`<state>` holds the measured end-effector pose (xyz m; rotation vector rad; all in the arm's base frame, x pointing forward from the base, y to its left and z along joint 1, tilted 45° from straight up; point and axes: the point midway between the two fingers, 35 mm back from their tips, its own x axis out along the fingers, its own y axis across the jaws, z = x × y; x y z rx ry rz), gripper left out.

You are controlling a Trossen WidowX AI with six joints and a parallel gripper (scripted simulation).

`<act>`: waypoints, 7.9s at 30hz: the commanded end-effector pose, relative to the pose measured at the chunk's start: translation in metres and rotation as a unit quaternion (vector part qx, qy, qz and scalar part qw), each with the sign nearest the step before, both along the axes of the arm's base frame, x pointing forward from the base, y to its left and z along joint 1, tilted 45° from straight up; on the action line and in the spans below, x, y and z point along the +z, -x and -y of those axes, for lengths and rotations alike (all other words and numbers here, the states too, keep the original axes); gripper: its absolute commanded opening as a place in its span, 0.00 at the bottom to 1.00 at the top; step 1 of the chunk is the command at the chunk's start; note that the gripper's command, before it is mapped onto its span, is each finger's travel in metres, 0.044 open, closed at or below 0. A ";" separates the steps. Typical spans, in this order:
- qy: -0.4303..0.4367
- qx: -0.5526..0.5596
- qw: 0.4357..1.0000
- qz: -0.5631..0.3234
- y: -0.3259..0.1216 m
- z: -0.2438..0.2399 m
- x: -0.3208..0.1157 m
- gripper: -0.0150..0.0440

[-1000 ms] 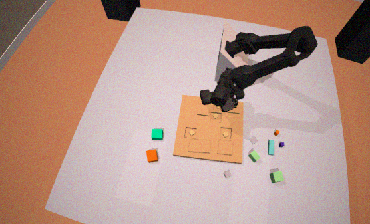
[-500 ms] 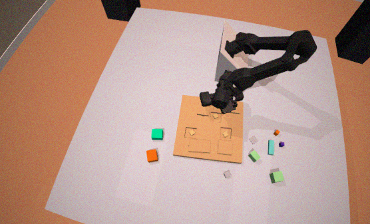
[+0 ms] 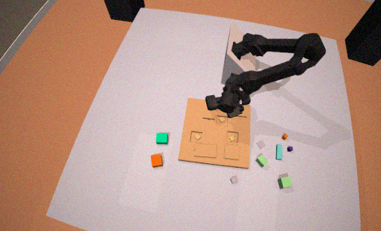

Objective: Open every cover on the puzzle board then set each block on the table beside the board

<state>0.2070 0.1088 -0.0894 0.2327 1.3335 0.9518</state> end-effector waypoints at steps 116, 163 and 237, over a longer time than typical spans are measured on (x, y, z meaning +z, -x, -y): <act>0.017 -0.002 1.000 -0.001 -0.040 -0.011 0.133 0.39; -0.004 0.001 1.000 -0.003 -0.030 -0.099 0.183 0.39; -0.009 0.002 1.000 -0.001 -0.024 -0.144 0.142 1.00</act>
